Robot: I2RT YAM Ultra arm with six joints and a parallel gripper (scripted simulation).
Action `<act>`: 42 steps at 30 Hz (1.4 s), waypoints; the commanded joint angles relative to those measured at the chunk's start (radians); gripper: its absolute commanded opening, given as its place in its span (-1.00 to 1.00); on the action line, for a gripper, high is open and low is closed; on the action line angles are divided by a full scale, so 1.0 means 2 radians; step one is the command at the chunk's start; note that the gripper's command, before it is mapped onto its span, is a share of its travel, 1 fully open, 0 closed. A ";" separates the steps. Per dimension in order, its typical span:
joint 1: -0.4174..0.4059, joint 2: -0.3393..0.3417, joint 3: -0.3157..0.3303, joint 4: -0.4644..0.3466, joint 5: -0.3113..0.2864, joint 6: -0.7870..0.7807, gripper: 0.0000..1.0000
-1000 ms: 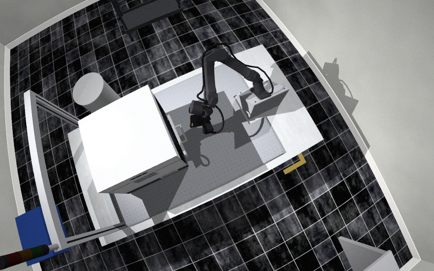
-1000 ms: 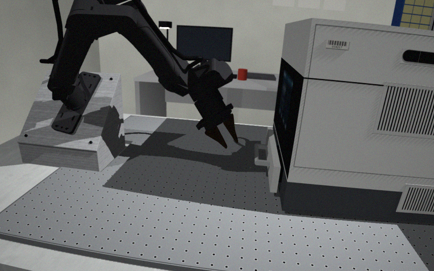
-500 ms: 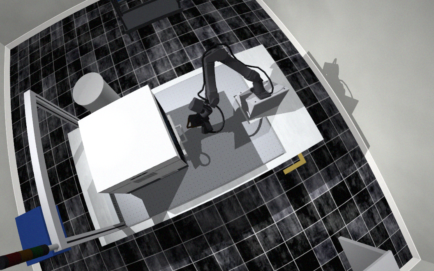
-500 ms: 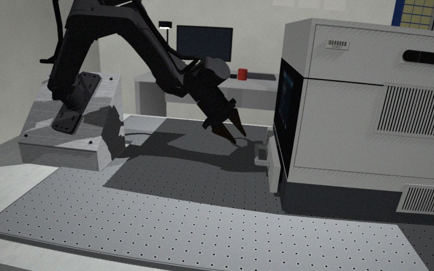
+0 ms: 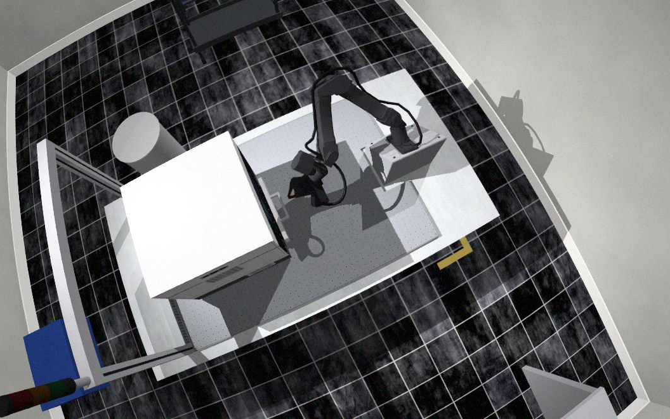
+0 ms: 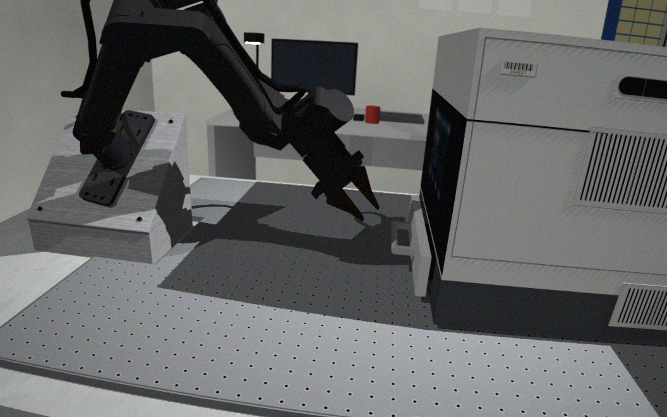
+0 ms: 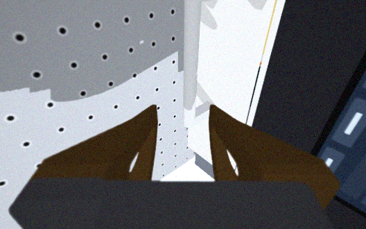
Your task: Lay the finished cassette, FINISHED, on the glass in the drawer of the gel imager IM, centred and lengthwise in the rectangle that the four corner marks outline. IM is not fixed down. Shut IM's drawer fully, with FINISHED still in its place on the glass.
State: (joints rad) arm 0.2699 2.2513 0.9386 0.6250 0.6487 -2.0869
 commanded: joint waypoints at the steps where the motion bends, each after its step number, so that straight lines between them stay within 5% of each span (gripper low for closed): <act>1: 0.010 0.004 0.008 0.008 -0.010 -0.001 -0.30; 42: -0.006 0.020 0.027 0.012 -0.015 -0.004 -0.30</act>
State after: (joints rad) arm 0.2581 2.2780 0.9565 0.6300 0.6418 -2.0911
